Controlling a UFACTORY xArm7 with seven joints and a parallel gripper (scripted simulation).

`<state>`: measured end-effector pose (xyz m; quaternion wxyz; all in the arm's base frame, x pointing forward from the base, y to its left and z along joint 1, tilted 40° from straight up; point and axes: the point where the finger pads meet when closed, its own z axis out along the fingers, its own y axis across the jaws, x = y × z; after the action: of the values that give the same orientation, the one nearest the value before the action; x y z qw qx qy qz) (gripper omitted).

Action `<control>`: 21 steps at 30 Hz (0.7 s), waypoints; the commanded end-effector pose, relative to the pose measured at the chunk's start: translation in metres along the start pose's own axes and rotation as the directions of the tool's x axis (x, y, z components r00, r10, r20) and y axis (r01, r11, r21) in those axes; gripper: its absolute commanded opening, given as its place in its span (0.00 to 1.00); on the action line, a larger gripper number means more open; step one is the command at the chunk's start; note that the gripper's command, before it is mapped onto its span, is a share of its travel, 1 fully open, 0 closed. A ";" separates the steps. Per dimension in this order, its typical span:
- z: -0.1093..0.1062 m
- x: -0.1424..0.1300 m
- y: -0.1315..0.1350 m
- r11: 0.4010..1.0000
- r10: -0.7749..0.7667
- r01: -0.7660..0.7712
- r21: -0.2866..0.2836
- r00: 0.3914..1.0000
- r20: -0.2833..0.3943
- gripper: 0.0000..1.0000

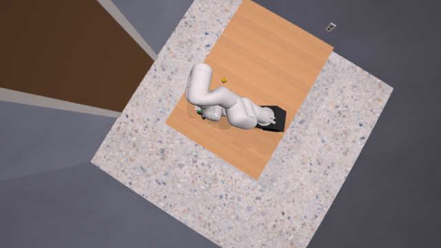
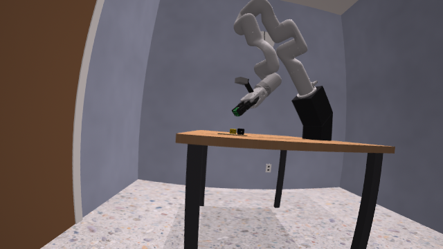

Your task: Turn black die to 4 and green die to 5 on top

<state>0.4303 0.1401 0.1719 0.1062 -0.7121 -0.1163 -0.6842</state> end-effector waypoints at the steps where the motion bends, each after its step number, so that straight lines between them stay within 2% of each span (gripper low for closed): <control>1: 0.002 -0.002 0.001 1.000 0.002 -0.003 -0.007 0.993 -0.114 0.27; 5: 0.003 -0.002 0.001 1.000 0.001 -0.002 -0.007 0.982 -0.190 0.27; 9: 0.001 -0.002 0.001 1.000 0.001 -0.003 -0.007 0.973 -0.231 0.27; 21: 0.001 -0.003 0.001 1.000 0.001 -0.003 -0.008 0.970 -0.245 0.27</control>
<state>0.4316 0.1396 0.1693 0.1175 -0.6231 -0.0992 -0.7669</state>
